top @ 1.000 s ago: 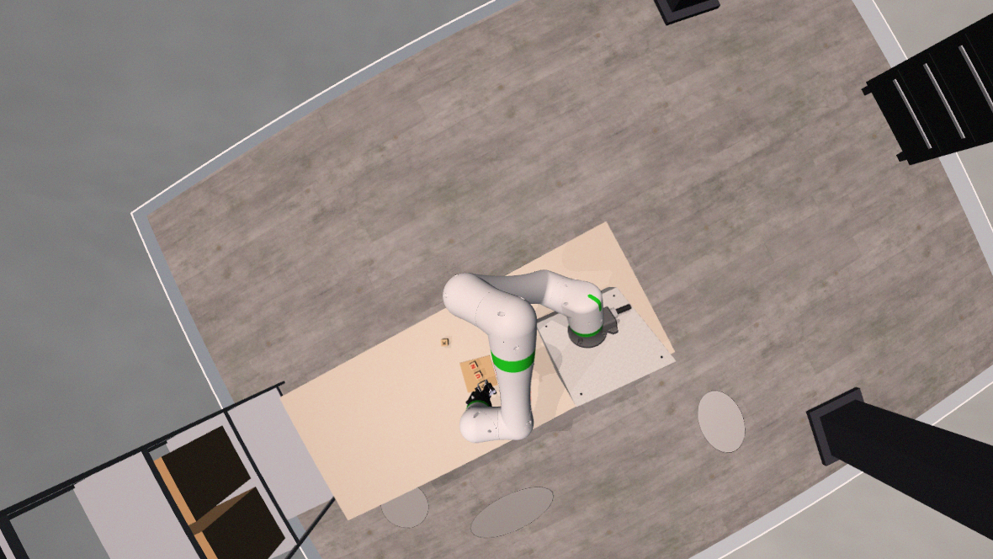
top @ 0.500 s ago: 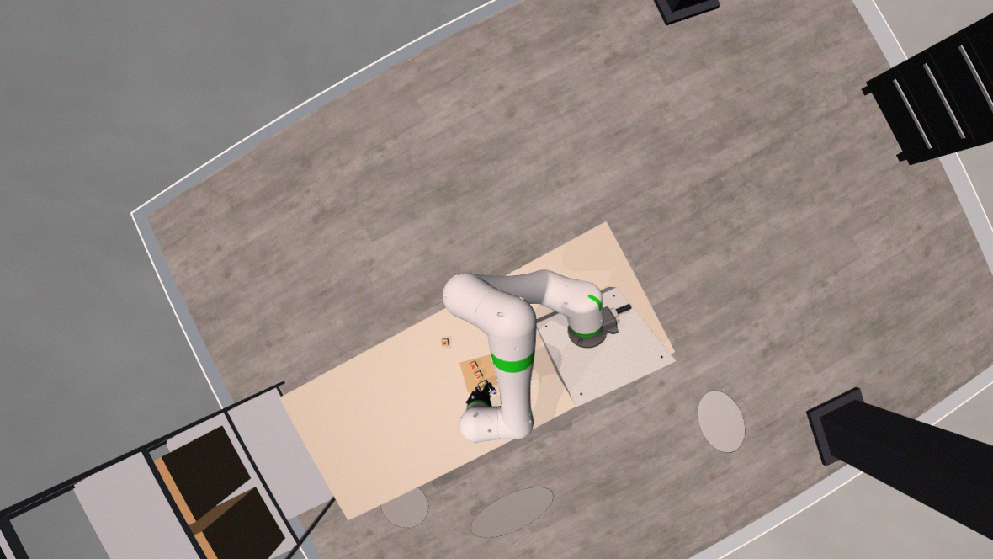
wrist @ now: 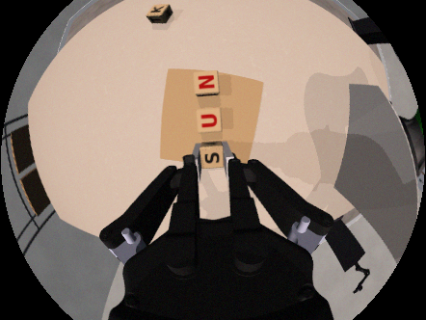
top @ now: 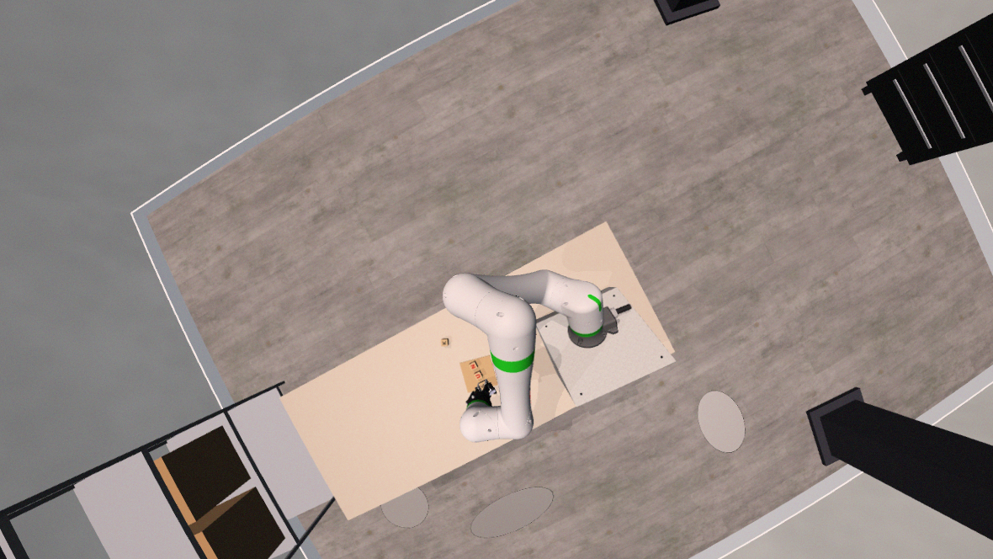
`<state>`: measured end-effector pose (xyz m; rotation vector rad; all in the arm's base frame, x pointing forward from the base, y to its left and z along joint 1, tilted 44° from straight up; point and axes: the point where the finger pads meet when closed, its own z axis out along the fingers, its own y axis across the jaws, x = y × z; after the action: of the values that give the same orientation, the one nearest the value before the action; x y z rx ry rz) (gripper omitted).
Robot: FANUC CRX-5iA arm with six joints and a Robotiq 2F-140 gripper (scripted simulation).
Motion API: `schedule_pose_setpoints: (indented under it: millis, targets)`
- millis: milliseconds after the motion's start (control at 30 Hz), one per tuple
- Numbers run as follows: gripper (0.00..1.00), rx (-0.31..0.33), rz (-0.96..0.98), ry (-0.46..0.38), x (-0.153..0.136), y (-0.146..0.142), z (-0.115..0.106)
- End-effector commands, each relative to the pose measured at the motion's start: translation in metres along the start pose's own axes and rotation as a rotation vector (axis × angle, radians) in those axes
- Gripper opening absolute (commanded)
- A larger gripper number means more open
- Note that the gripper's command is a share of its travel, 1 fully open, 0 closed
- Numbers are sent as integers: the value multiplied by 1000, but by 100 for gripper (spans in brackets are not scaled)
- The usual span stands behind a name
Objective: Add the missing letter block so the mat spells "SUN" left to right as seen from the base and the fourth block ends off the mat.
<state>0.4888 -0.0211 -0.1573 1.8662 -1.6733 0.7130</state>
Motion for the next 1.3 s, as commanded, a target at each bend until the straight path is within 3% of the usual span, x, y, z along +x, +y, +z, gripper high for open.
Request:
schedule_pose_setpoints:
  millis: [0,900,1267]
  targets:
    - [16,0,0,0,0,0,0]
    - [16,0,0,0,0,0,0]
    - [26,0,0,0,0,0,0]
